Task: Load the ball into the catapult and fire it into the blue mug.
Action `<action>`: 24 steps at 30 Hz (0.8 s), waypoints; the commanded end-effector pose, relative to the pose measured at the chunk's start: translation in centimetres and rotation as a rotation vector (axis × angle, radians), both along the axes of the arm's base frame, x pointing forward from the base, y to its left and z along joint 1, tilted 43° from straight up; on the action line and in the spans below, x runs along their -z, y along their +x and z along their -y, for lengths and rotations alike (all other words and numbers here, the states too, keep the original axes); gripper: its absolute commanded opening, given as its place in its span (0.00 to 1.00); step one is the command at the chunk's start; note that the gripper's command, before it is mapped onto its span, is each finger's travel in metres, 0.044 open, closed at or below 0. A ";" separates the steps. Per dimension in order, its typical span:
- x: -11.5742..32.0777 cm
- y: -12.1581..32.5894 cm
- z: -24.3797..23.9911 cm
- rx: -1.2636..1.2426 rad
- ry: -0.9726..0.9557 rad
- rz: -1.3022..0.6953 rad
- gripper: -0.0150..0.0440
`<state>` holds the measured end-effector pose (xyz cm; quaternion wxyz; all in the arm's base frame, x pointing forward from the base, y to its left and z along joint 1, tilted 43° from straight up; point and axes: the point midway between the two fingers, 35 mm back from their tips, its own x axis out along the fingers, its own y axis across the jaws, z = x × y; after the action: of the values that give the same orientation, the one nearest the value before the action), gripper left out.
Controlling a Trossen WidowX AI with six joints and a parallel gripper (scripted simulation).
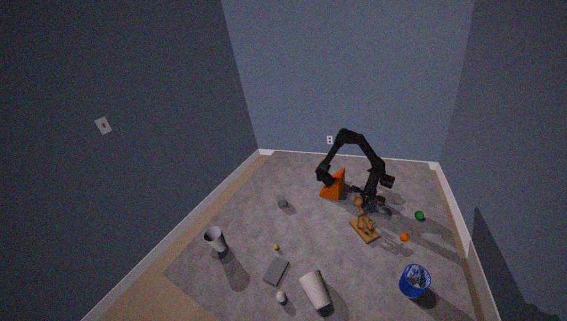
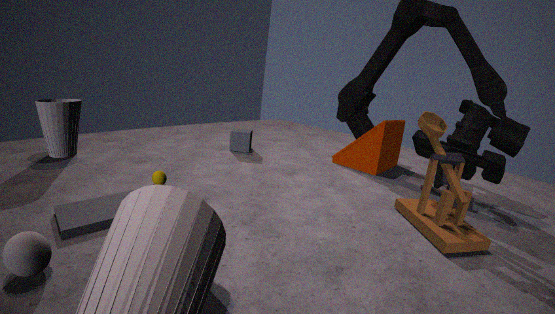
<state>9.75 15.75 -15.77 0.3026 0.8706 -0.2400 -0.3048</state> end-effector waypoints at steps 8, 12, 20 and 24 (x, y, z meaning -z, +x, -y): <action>-4.4 -3.2 -8.5 -0.014 0.063 0.000 0.30; -3.7 -2.6 -9.7 0.052 0.150 0.011 0.48; -2.6 -0.9 -12.3 0.213 0.346 0.044 0.83; -2.2 0.0 -13.4 0.291 0.434 0.064 1.00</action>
<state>9.17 28.26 -13.25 0.0954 0.8855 -0.2863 -0.3534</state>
